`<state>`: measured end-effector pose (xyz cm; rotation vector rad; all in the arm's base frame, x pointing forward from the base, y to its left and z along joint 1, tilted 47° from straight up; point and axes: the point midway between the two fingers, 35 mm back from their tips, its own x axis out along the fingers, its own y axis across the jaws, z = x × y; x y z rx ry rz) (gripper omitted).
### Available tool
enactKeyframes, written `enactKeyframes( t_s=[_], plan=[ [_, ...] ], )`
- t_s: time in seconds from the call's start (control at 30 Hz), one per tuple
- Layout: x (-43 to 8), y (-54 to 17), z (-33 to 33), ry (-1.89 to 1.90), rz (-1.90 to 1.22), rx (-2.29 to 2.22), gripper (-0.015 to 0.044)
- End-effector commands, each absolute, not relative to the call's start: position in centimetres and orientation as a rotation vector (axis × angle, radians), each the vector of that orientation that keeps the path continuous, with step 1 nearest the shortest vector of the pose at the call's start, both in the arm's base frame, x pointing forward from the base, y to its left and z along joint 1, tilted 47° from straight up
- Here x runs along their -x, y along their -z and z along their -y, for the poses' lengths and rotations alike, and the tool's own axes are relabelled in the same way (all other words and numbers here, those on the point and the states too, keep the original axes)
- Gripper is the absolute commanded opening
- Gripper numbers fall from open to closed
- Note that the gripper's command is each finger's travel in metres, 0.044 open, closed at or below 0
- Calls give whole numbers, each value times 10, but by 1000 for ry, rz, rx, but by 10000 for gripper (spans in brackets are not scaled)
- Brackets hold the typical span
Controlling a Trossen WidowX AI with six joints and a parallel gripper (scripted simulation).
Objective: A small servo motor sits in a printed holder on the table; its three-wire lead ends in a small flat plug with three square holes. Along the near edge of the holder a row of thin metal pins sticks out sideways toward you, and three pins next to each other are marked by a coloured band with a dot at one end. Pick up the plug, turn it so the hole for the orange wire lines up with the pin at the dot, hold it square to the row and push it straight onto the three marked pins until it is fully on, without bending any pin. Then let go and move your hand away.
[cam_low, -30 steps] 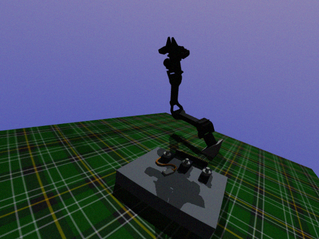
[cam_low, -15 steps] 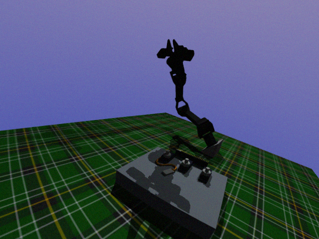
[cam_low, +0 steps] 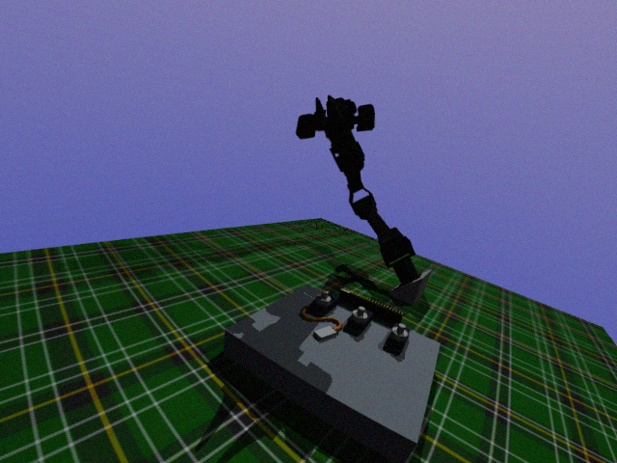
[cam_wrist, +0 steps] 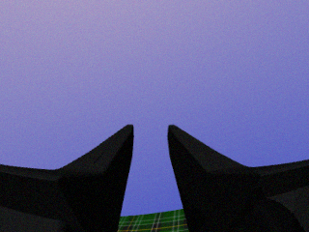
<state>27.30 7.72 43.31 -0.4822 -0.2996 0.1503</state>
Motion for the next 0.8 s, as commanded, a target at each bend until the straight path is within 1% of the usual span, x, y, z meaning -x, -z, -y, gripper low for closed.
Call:
enactKeyframes(
  t_s=[0.0, 0.5, 0.77],
  plan=[
    [-286, -409, -64, -132, 239, 388, 115],
    [-315, -331, -3, -8, 66, 20, 115],
    [-349, -301, 6, 70, -155, -75, 115]
  ],
)
